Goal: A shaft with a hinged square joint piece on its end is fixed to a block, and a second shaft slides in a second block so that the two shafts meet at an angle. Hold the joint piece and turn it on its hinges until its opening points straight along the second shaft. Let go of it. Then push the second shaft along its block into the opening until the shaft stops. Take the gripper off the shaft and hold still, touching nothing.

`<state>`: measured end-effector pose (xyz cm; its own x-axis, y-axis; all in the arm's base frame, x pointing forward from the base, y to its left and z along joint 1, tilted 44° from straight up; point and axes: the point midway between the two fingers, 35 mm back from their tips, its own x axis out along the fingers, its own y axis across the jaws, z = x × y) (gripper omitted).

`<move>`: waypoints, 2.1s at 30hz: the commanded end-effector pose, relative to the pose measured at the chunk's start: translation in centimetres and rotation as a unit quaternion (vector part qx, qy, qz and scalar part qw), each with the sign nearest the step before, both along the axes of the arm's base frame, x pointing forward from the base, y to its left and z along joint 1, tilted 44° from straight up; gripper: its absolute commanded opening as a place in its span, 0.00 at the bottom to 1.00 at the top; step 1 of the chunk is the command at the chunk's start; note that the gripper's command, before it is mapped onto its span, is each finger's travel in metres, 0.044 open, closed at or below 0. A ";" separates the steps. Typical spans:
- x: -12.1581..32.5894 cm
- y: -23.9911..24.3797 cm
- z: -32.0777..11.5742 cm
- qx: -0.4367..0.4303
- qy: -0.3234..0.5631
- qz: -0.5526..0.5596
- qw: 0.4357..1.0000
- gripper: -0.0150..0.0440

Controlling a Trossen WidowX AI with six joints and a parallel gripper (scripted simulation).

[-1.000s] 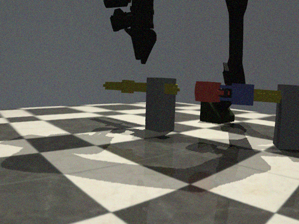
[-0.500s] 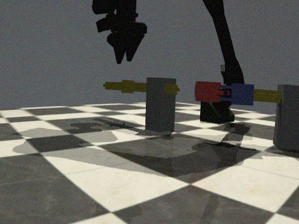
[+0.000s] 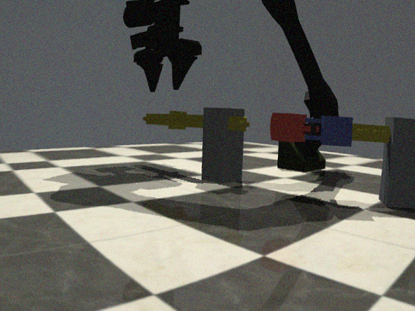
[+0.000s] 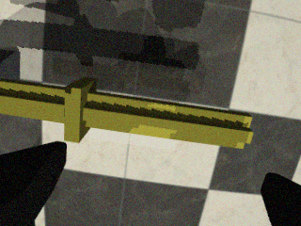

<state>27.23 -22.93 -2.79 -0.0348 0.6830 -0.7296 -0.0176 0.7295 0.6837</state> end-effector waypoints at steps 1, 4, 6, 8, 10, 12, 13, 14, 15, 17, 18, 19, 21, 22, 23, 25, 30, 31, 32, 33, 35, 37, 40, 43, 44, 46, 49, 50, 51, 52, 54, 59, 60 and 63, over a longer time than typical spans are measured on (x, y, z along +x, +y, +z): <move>0.2 -0.1 -0.2 -0.005 0.011 -0.013 1.000 1.00; 0.2 0.2 -0.5 -0.006 0.045 -0.051 0.998 1.00; 0.2 0.4 -0.8 -0.007 0.068 -0.077 0.995 1.00; 0.2 0.6 -1.0 -0.008 0.090 -0.103 0.991 1.00; 0.2 0.7 -1.3 -0.009 0.112 -0.128 0.985 1.00; 0.2 0.9 -1.5 -0.010 0.134 -0.153 0.979 1.00; 0.2 1.0 -1.6 -0.010 0.145 -0.166 0.975 1.00; 0.2 1.1 -1.7 -0.011 0.156 -0.178 0.971 1.00; 0.2 1.2 -1.8 -0.011 0.167 -0.191 0.967 1.00; 0.2 1.4 -2.1 -0.012 0.189 -0.215 0.958 1.00; 0.2 1.5 -2.2 -0.012 0.200 -0.228 0.953 1.00; 0.2 1.6 -2.3 -0.012 0.211 -0.240 0.948 1.00; 0.2 1.8 -2.5 -0.012 0.232 -0.264 0.936 1.00; 0.2 1.9 -2.6 -0.013 0.243 -0.276 0.930 1.00; 0.2 2.0 -2.7 -0.013 0.253 -0.288 0.924 1.00; 0.2 2.2 -3.0 -0.013 0.274 -0.311 0.910 1.00; 0.2 2.6 -3.5 -0.013 0.325 -0.368 0.871 1.00; 0.2 2.8 -3.6 -0.013 0.335 -0.379 0.863 1.00; 0.2 2.9 -3.7 -0.013 0.344 -0.390 0.854 1.00; 0.1 3.0 -3.8 -0.013 0.354 -0.401 0.845 1.00; 0.1 3.2 -4.0 -0.013 0.373 -0.422 0.826 1.00; 0.1 3.4 -4.2 -0.013 0.392 -0.442 0.807 1.00; 0.0 3.7 -4.6 -0.012 0.419 -0.472 0.775 1.00; 0.0 4.0 -4.9 -0.012 0.446 -0.501 0.742 1.00; 0.0 4.1 -5.0 -0.011 0.454 -0.510 0.730 1.00; 0.0 4.2 -5.1 -0.011 0.465 -0.522 0.715 1.00; -0.1 4.3 -5.1 -0.011 0.466 -0.523 0.713 1.00; -0.1 4.3 -5.1 -0.011 0.466 -0.523 0.713 1.00; 0.0 4.3 -5.1 -0.011 0.466 -0.523 0.713 1.00; 0.0 4.3 -5.2 -0.011 0.466 -0.523 0.713 1.00; 0.0 4.5 -5.4 -0.011 0.466 -0.523 0.713 1.00; 0.0 5.1 -6.0 -0.011 0.466 -0.523 0.713 1.00; 0.0 5.2 -6.1 -0.011 0.466 -0.523 0.713 1.00; 0.0 5.5 -6.5 -0.011 0.466 -0.523 0.713 1.00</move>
<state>27.39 -18.02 -8.88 0.0131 0.6730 -0.7396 0.9990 0.0236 0.0392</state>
